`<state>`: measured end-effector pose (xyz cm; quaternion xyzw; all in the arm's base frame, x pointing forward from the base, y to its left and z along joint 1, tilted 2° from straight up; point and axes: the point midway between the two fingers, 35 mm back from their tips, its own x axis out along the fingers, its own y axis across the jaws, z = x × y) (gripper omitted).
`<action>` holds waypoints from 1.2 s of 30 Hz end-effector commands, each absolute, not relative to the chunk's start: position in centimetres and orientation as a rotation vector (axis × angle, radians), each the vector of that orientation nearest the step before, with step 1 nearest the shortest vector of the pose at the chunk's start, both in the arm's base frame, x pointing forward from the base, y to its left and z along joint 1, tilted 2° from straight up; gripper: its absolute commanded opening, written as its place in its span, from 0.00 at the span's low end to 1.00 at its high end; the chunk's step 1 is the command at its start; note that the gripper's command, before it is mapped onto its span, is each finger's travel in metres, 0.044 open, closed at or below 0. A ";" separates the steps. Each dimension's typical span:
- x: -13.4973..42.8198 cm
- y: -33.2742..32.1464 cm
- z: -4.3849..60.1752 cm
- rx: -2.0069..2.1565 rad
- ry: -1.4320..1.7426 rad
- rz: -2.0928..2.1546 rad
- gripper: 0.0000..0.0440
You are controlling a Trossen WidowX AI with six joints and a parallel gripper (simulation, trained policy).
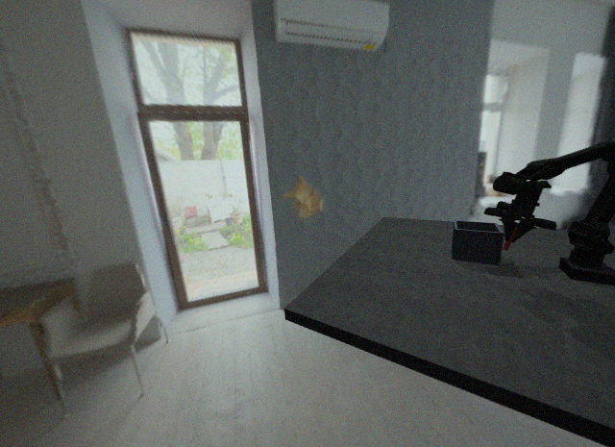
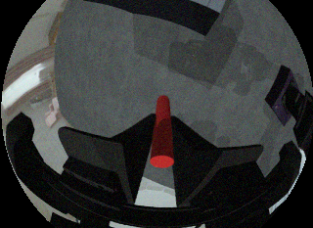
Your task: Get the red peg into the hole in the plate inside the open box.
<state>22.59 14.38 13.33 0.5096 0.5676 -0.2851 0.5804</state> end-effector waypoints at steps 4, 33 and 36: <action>24.0 12.6 16.2 1.201 1.252 -0.642 0.00; 27.6 2.6 17.9 1.154 1.141 -0.841 0.00; 27.9 1.9 17.6 1.152 1.148 -0.857 0.00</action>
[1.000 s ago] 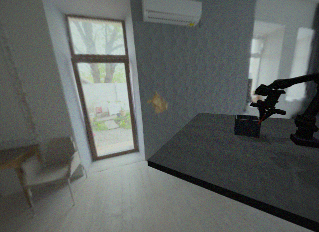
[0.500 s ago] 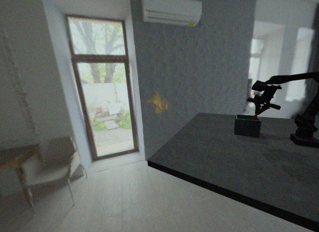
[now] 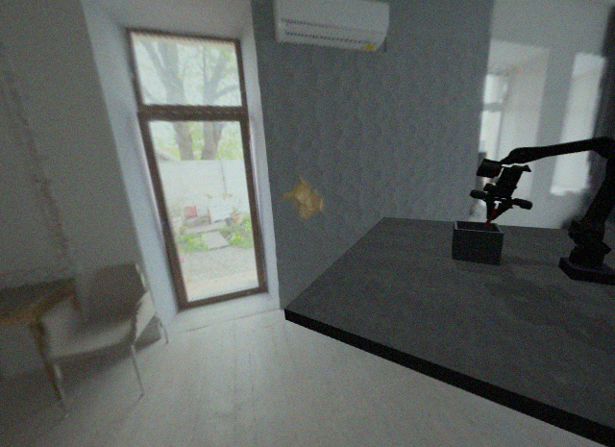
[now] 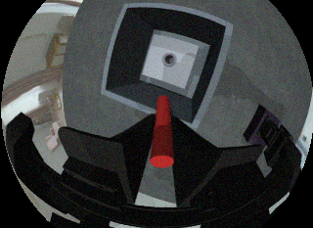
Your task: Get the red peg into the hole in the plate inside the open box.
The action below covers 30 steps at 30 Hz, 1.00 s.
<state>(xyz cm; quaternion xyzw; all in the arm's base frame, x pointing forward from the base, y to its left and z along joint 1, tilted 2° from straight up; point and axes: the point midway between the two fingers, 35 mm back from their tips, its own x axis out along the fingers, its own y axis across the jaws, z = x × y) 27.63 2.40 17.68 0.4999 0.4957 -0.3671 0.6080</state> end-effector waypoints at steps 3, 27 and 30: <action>28.2 1.3 17.3 1.149 1.156 -0.871 0.00; 30.3 -1.9 11.6 1.145 1.252 -0.927 0.01; 30.6 -2.1 11.0 1.147 1.260 -0.923 0.00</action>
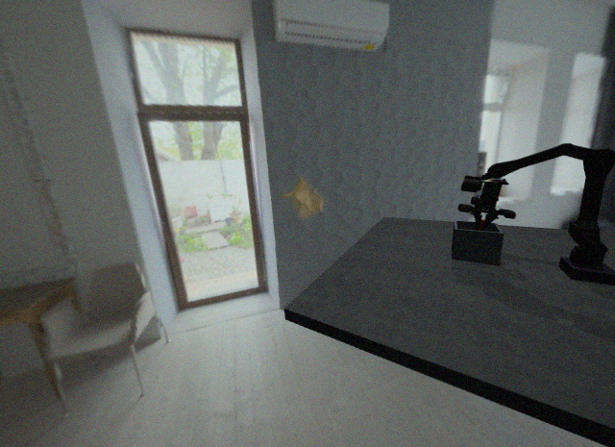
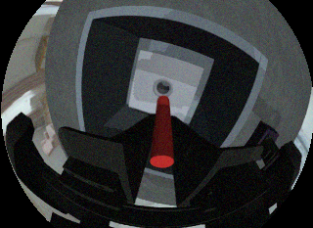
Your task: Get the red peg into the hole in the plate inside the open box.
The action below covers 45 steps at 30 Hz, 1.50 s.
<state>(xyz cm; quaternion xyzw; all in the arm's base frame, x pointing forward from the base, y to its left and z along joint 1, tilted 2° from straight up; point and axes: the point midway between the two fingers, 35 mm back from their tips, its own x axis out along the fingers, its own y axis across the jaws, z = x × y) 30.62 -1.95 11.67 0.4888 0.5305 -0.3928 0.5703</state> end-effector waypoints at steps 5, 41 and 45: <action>31.0 -2.2 9.7 1.141 1.276 -0.916 0.00; 33.9 -2.8 10.8 1.251 1.373 -0.786 0.36; 34.3 -2.8 11.9 1.293 1.377 -0.744 0.38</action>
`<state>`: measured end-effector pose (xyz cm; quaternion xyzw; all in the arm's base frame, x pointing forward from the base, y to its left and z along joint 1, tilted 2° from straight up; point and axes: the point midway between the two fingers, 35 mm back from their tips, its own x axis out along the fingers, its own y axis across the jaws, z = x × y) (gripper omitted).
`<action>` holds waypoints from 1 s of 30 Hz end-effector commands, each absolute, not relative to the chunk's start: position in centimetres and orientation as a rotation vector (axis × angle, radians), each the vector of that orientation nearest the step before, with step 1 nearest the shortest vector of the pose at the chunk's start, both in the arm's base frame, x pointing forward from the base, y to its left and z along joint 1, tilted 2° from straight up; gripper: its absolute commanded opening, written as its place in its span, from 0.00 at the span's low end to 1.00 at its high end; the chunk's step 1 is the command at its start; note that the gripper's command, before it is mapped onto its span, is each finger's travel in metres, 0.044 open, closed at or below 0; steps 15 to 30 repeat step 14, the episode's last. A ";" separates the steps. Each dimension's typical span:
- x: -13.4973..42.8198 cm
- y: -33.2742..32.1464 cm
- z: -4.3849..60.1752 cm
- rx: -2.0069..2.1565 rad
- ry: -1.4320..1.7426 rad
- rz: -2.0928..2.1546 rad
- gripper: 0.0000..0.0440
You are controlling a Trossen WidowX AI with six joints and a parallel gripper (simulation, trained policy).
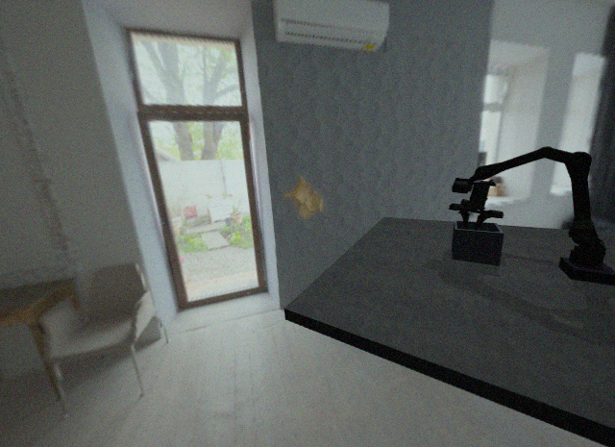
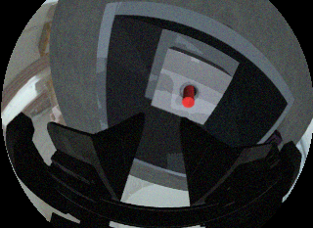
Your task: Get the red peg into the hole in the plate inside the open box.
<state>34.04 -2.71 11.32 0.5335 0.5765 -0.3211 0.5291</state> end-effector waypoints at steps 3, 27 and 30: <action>34.6 -2.8 12.6 1.320 1.380 -0.715 0.41; 35.5 -3.3 14.0 1.383 1.396 -0.645 0.54; 35.5 -3.3 14.0 1.383 1.396 -0.645 0.54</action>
